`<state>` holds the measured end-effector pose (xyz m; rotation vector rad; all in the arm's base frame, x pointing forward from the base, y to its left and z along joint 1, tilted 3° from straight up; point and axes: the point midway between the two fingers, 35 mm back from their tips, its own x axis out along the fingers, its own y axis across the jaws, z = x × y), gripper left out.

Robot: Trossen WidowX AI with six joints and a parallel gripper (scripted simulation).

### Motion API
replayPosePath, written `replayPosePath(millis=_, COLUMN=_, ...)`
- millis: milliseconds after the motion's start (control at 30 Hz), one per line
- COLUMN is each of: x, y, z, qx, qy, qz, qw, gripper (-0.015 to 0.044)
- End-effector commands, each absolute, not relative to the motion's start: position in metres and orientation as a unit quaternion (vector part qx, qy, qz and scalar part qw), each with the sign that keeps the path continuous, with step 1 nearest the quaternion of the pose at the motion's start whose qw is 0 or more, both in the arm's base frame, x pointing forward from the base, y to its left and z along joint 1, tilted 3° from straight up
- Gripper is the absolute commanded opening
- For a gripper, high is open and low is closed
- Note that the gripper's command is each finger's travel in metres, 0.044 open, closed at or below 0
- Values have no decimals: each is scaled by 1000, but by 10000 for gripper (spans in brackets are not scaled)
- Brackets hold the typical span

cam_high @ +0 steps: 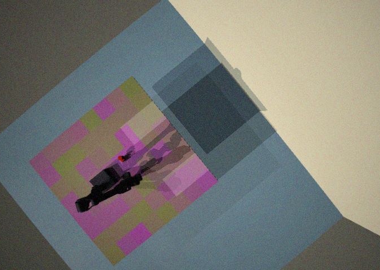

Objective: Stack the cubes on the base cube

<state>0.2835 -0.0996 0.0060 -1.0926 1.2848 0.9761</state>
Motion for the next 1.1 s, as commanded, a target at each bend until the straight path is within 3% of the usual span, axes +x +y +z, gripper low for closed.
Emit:
replayPosePath(millis=0, x=283, y=-99, z=3, qx=-465, qy=543, qz=416, qw=562, gripper=239)
replayPosePath(millis=167, x=283, y=-99, z=3, qx=-465, qy=543, qz=416, qw=562, gripper=108)
replayPosePath(millis=1067, x=285, y=-98, z=73, qx=-465, qy=543, qz=416, qw=562, gripper=105)
